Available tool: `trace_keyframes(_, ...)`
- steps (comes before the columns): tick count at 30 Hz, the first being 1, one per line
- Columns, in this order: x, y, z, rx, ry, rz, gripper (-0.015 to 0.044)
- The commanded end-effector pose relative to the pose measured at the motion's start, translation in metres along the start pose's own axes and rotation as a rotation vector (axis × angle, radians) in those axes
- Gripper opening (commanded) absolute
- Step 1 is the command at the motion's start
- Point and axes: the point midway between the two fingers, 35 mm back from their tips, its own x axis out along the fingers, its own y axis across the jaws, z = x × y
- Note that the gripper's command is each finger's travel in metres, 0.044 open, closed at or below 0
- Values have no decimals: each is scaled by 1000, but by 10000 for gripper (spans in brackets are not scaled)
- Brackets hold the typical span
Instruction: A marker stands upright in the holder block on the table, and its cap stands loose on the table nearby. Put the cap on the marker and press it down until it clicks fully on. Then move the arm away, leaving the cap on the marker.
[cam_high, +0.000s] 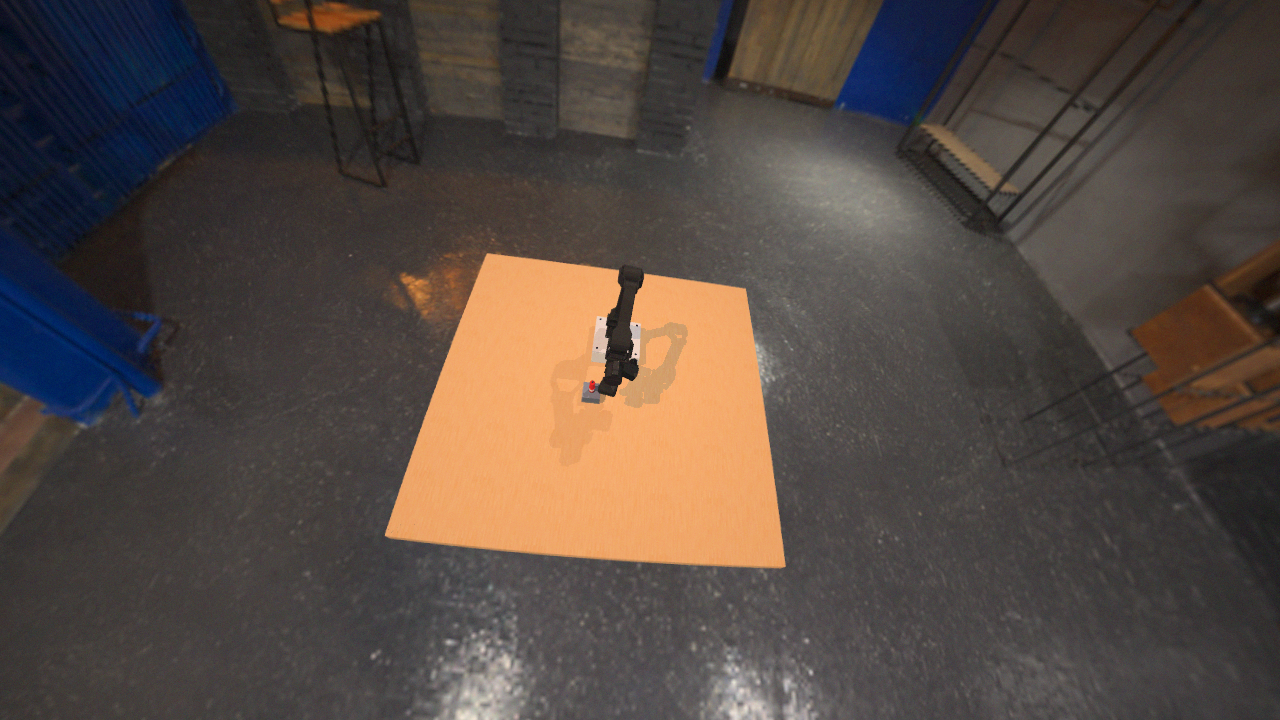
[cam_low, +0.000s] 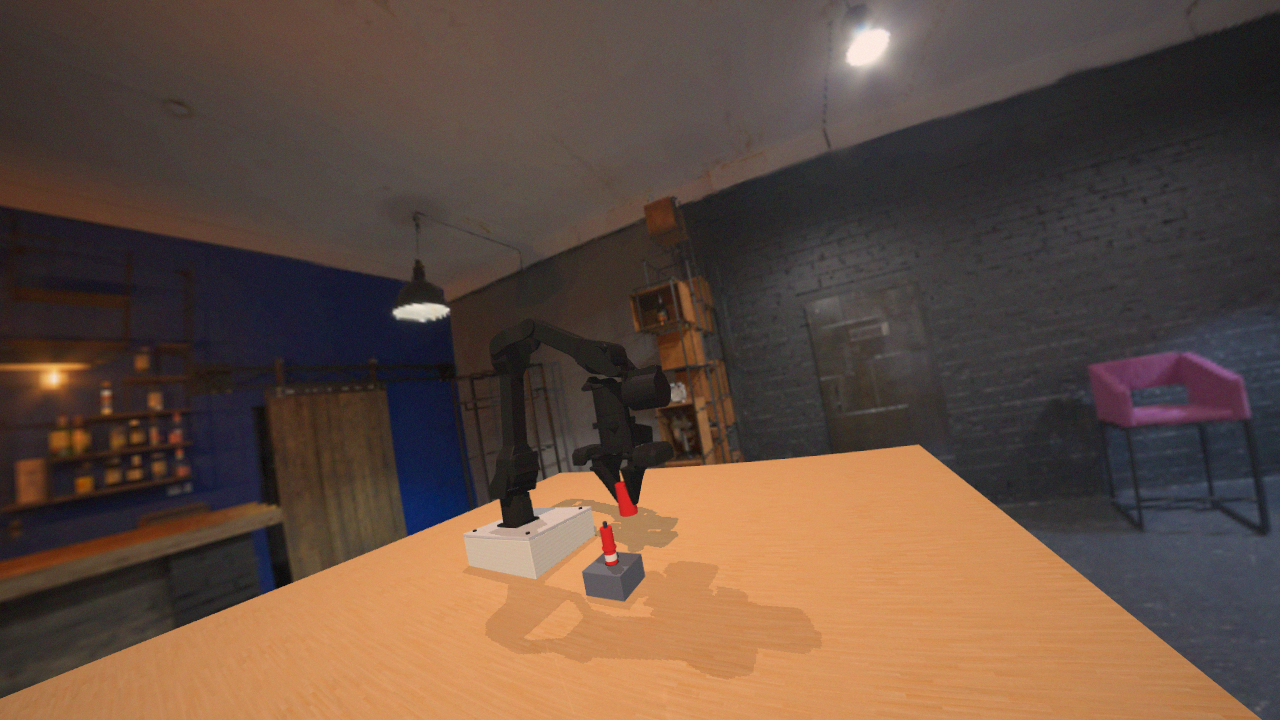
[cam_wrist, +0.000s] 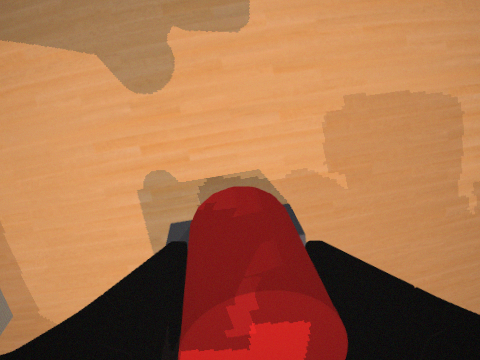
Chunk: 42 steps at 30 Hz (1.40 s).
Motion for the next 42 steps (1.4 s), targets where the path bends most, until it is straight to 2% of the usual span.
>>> trace_keyframes(1, -8, -5, -11, -3, 3, -10, 0)
trace_keyframes(21, -32, -8, -68, -3, 7, -8, 0)
trace_keyframes(42, -8, -9, -68, -4, 6, -8, 0)
